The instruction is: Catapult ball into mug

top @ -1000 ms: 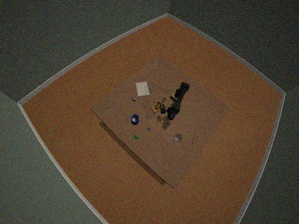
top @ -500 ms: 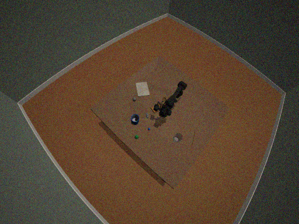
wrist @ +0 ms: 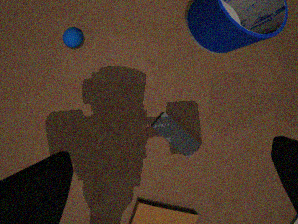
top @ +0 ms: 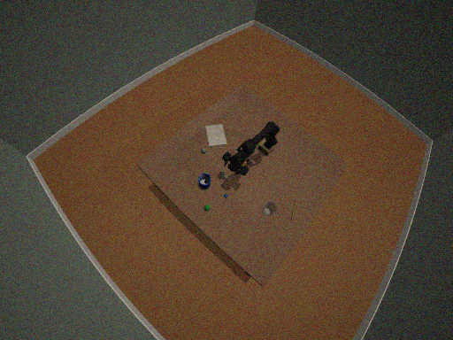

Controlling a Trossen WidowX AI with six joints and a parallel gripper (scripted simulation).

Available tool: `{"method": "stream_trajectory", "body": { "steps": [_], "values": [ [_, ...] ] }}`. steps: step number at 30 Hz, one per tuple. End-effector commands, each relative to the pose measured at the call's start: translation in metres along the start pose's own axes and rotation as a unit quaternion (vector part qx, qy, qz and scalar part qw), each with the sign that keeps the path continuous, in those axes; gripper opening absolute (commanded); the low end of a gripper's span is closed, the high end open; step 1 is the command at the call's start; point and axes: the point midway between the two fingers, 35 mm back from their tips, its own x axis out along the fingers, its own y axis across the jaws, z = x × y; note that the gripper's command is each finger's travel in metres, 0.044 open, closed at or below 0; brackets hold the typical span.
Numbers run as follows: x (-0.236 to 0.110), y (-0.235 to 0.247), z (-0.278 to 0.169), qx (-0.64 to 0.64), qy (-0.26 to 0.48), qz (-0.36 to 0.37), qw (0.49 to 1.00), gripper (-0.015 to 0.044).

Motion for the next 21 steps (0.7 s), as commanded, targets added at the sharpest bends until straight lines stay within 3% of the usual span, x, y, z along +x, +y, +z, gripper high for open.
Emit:
{"method": "stream_trajectory", "body": {
  "steps": [1, 12, 21],
  "values": [
    [-0.006, -0.02, 0.014, 0.04, -0.034, -0.001, 0.999, 0.044],
    [-0.036, -0.101, 0.052, 0.161, -0.153, -0.01, 0.975, 0.044],
    [-0.039, -0.107, 0.054, 0.168, -0.161, -0.01, 0.972, 0.044]
  ]
}}
